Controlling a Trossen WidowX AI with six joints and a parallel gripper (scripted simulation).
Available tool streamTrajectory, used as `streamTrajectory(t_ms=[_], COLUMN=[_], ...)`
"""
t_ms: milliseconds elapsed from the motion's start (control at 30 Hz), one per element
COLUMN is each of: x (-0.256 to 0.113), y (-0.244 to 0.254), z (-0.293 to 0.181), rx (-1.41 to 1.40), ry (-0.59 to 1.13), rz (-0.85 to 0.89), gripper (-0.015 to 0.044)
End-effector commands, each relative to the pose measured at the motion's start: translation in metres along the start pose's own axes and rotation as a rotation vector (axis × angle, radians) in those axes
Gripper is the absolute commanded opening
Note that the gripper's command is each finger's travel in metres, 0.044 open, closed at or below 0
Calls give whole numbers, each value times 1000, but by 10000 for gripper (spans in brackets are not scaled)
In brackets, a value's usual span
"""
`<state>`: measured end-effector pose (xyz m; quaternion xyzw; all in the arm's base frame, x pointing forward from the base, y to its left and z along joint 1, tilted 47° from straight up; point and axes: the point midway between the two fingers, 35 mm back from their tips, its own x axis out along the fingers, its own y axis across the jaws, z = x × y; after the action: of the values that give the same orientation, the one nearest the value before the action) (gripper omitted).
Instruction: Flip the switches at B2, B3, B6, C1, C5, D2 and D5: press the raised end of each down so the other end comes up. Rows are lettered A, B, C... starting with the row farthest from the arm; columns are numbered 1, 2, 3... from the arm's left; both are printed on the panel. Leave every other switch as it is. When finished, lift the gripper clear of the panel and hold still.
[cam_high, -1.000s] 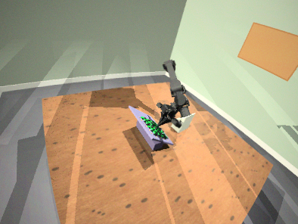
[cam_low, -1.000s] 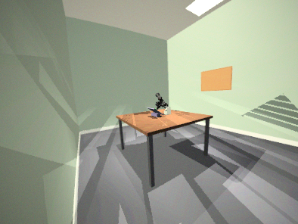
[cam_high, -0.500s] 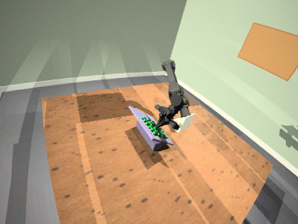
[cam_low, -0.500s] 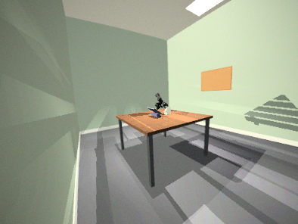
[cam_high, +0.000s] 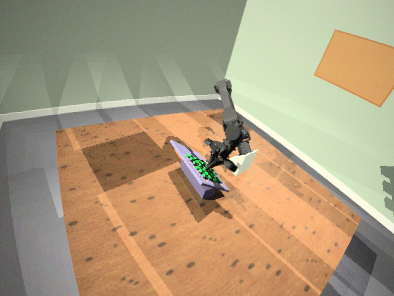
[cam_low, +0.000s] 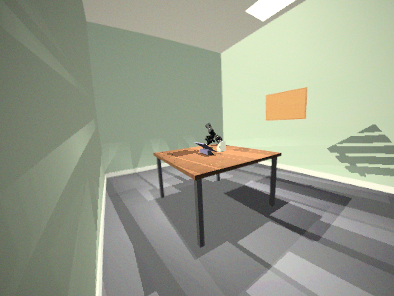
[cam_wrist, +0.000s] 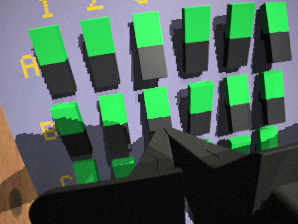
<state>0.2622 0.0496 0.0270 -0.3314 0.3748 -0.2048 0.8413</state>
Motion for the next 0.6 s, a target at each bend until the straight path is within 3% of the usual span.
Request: streamTrajectory(t_ms=[0,567], x=[0,3], y=[1,1], z=[0,0], rx=[-7,-7], ry=[1,1], rz=[3,3], gripper=[0,0])
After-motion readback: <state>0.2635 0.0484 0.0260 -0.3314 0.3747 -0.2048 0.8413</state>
